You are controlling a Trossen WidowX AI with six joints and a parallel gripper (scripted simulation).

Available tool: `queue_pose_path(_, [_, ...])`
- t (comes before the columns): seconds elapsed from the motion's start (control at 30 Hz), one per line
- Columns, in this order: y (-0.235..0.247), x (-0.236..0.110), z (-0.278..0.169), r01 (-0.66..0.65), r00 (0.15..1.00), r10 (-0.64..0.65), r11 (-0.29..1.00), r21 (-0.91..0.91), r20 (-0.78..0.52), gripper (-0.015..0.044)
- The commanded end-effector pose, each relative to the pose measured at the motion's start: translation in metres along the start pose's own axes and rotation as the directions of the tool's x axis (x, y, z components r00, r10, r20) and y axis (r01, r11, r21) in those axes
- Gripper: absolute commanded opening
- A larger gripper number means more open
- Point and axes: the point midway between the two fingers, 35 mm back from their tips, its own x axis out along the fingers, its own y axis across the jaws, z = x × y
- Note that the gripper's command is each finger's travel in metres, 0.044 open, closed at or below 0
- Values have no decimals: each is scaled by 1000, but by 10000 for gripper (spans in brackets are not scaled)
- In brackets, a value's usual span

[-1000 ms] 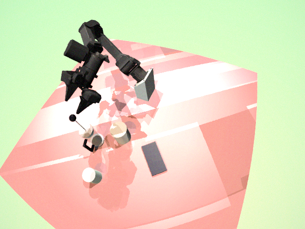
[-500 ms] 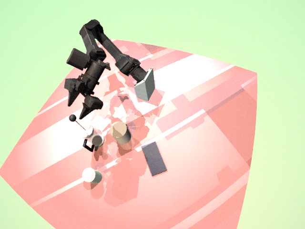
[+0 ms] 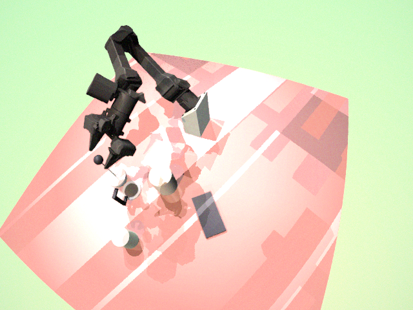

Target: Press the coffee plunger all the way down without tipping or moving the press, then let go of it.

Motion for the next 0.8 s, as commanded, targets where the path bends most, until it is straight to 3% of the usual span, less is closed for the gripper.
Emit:
queue_pose_path(0.0, [0,5,0,-2,1000,2,1000,-4,3,440])
queue_pose_path(0.07, [0,6,0,-1,1000,1,1000,-4,3,440])
queue_pose_path(0.47, [0,6,0,-1,1000,1,1000,-4,3,125])
queue_pose_path(0.77, [0,6,0,-1,1000,1,1000,-4,3,120])
